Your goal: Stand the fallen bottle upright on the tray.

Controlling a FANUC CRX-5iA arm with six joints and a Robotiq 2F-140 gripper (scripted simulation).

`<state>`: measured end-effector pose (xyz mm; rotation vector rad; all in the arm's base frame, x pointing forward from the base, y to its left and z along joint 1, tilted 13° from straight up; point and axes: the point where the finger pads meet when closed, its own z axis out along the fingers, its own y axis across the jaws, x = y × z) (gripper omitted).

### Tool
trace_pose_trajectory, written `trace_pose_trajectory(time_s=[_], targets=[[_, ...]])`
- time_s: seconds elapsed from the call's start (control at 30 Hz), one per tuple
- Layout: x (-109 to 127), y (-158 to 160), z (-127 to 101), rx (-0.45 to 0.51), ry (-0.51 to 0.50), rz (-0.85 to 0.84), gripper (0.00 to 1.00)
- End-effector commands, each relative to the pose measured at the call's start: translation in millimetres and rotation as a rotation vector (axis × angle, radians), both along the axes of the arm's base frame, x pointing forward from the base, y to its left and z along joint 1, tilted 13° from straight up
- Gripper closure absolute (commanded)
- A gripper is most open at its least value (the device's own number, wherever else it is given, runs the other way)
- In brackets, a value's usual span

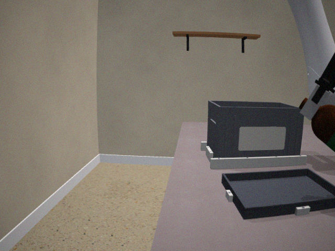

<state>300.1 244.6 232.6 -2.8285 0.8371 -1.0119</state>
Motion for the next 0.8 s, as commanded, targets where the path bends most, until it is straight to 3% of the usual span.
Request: trace_pose_trajectory(time_s=[0.0, 0.77], targets=[[0.0, 0.1, 0.2, 0.000, 0.000, 0.000, 1.00], [-0.2, 0.0, -0.7, -0.014, -0.020, -0.007, 1.00]])
